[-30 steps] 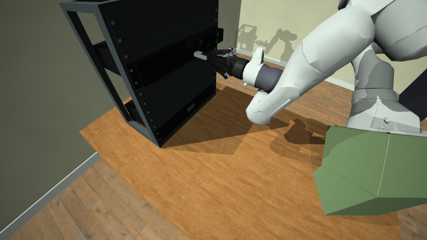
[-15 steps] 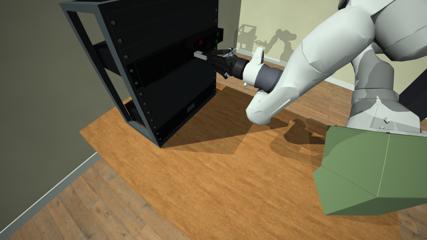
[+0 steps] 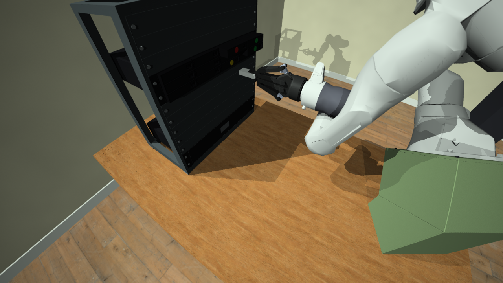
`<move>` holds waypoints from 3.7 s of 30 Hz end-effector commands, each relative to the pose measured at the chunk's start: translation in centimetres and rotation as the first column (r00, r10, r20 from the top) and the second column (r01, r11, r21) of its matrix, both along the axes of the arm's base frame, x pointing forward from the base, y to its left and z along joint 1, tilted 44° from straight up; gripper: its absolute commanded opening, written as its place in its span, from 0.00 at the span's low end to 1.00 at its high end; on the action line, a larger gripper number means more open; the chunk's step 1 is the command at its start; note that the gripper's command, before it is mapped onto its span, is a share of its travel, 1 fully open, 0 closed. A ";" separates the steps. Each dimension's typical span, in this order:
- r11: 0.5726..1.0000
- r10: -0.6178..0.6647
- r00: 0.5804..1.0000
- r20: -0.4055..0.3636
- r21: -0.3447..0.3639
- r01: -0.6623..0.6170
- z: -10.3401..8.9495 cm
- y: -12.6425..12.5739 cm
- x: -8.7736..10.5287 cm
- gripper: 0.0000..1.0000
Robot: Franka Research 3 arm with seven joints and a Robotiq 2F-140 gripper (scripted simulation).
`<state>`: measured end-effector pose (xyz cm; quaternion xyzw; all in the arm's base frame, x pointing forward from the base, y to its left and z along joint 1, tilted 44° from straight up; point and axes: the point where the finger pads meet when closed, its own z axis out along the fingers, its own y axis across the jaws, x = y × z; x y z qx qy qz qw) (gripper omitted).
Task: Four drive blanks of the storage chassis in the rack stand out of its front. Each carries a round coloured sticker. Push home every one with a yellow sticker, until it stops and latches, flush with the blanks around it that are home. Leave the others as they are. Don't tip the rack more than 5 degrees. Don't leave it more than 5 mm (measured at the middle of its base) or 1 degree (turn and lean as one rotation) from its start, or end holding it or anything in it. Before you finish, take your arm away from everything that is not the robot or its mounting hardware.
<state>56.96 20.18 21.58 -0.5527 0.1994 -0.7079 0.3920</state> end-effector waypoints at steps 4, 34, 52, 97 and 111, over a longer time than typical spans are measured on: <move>1.000 0.008 1.000 0.014 0.007 -0.008 -0.2 -0.1 -2.4 0.00; 1.000 0.008 1.000 0.014 0.007 -0.008 -2.1 -0.9 -9.2 0.00; 1.000 0.008 1.000 0.014 0.007 -0.008 -4.0 -1.8 -16.7 0.00; 1.000 0.008 1.000 0.014 0.007 -0.008 -4.4 -2.0 -18.2 0.00; 1.000 0.008 1.000 0.014 0.007 -0.008 -4.4 -2.0 -18.2 0.00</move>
